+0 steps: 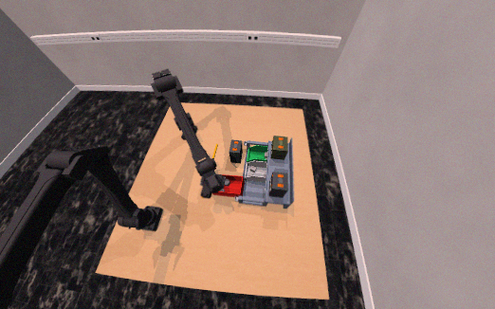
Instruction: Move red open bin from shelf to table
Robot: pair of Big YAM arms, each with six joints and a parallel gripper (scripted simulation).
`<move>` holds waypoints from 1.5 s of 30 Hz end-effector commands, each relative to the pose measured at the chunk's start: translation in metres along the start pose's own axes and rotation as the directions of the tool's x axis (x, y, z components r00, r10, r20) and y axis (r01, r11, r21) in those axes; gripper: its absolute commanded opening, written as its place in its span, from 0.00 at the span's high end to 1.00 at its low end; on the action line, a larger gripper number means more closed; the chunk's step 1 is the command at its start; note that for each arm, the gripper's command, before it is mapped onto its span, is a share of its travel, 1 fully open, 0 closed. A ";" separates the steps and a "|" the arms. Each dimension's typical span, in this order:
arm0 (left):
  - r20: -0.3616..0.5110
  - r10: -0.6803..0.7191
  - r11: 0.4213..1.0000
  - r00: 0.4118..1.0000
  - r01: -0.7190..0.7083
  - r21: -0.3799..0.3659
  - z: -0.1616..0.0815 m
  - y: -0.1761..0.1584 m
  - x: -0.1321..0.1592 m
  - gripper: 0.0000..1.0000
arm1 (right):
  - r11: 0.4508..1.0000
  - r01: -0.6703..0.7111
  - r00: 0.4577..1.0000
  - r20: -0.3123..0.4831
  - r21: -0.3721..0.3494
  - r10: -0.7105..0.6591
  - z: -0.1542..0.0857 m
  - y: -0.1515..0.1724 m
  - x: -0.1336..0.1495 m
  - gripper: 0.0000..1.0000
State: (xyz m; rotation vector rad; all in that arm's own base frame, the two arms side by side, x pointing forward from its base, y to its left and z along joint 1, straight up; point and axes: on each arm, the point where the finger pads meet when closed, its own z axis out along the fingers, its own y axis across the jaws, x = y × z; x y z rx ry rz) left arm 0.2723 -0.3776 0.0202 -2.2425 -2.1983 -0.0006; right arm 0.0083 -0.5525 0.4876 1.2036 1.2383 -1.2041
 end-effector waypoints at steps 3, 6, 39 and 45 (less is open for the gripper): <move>0.071 0.010 0.999 0.997 -0.007 -0.051 -0.029 0.014 -0.027 0.10 | 1.000 -0.016 1.000 0.016 0.007 0.016 -0.008 -0.006 -0.013 0.00; 0.070 0.011 0.999 0.998 -0.007 -0.050 -0.029 0.014 -0.027 0.10 | 1.000 -0.016 1.000 0.016 0.007 0.016 -0.008 -0.006 -0.013 0.00; 0.060 0.013 0.999 0.998 -0.011 -0.043 -0.022 0.015 -0.028 0.10 | 1.000 -0.016 1.000 0.016 0.007 0.016 -0.008 -0.006 -0.013 0.00; 0.058 0.014 0.999 0.998 -0.011 -0.041 -0.020 0.015 -0.028 0.10 | 1.000 -0.016 1.000 0.016 0.007 0.016 -0.008 -0.006 -0.013 0.00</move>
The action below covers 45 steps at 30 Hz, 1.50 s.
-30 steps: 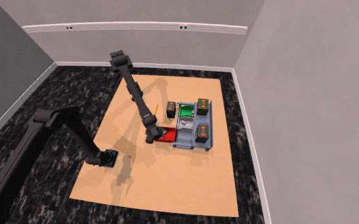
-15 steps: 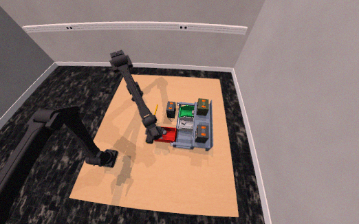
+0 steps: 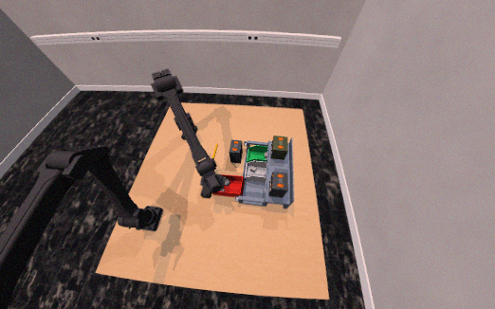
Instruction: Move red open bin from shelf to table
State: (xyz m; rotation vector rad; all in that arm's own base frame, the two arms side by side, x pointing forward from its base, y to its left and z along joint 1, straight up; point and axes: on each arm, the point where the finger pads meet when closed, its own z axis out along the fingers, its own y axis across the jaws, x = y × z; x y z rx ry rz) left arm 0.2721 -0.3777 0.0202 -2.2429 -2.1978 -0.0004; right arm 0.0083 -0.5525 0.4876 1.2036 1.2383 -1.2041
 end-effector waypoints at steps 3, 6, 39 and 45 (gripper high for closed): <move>0.058 0.013 0.999 0.998 -0.011 -0.041 -0.021 0.015 -0.028 0.10 | 1.000 -0.016 1.000 0.016 0.007 0.016 -0.008 -0.006 -0.013 0.00; 0.058 0.013 0.999 0.998 -0.011 -0.041 -0.024 0.014 -0.027 0.10 | 1.000 -0.016 1.000 0.016 0.007 0.016 -0.008 -0.006 -0.013 0.00; 0.067 0.014 0.999 0.998 -0.011 -0.048 -0.087 0.012 -0.024 0.10 | 1.000 -0.016 1.000 0.016 0.007 0.016 -0.008 -0.006 -0.013 0.00; 0.067 0.014 0.999 0.998 -0.011 -0.048 -0.097 0.012 -0.023 0.10 | 1.000 -0.016 1.000 0.016 0.007 0.016 -0.008 -0.006 -0.013 0.00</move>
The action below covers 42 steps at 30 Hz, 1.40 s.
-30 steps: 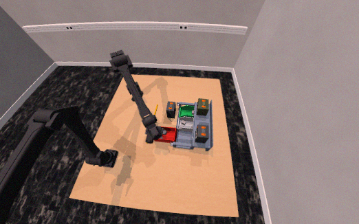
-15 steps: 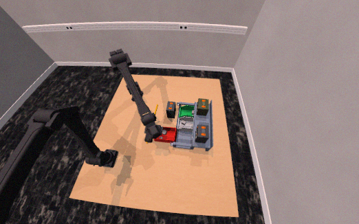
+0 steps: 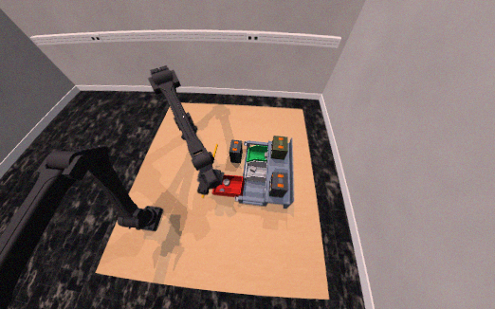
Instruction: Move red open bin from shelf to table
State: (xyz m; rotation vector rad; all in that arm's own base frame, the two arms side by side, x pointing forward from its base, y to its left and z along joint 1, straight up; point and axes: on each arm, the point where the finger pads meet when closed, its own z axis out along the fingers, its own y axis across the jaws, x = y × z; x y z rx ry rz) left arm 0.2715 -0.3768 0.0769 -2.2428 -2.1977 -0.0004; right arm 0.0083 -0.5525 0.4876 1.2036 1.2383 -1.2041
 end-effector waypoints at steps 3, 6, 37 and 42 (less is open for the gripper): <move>0.067 0.014 0.999 0.998 -0.010 -0.049 -0.046 0.012 -0.024 0.10 | 1.000 -0.016 1.000 0.016 0.007 0.016 -0.008 -0.006 -0.013 0.00; 0.068 0.014 0.999 0.998 -0.010 -0.049 -0.051 0.012 -0.024 0.10 | 1.000 -0.016 1.000 0.016 0.007 0.016 -0.008 -0.006 -0.013 0.00; 0.071 0.015 0.999 0.997 -0.011 -0.052 -0.061 0.013 -0.025 0.10 | 1.000 -0.016 1.000 0.016 0.007 0.016 -0.008 -0.006 -0.013 0.00; 0.075 0.015 0.998 0.997 -0.011 -0.055 -0.063 0.014 -0.026 0.10 | 1.000 -0.016 1.000 0.016 0.007 0.016 -0.008 -0.006 -0.013 0.00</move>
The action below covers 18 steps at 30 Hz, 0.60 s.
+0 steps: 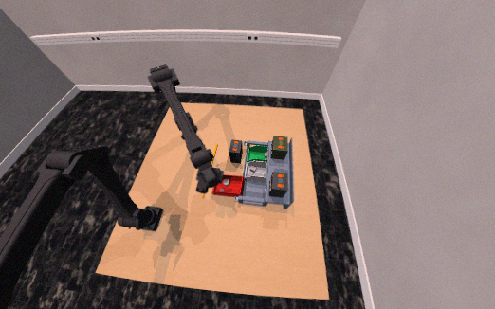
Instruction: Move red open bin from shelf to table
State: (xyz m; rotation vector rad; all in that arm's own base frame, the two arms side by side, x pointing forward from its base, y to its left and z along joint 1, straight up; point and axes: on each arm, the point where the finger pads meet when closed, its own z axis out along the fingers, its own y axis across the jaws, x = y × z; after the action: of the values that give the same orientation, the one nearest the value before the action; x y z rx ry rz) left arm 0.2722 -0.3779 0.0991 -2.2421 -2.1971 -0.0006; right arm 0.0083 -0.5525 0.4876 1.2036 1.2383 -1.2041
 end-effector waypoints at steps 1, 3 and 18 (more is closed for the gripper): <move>0.076 0.015 0.998 0.997 -0.011 -0.055 -0.040 0.013 -0.025 0.10 | 1.000 -0.016 1.000 0.016 0.007 0.016 -0.008 -0.006 -0.013 0.00; 0.076 0.016 0.998 0.997 -0.011 -0.055 -0.041 0.013 -0.025 1.00 | 1.000 -0.016 1.000 0.016 0.007 0.016 -0.008 -0.006 -0.013 0.00; 0.076 0.017 0.998 0.997 -0.013 -0.055 -0.041 0.013 -0.025 1.00 | 1.000 -0.016 1.000 0.016 0.007 0.016 -0.008 -0.006 -0.013 0.00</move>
State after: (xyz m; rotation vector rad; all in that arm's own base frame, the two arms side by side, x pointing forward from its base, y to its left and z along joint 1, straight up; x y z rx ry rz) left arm 0.2728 -0.3786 0.1003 -2.2440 -2.1989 0.0000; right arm 0.0083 -0.5525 0.4876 1.2036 1.2383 -1.2041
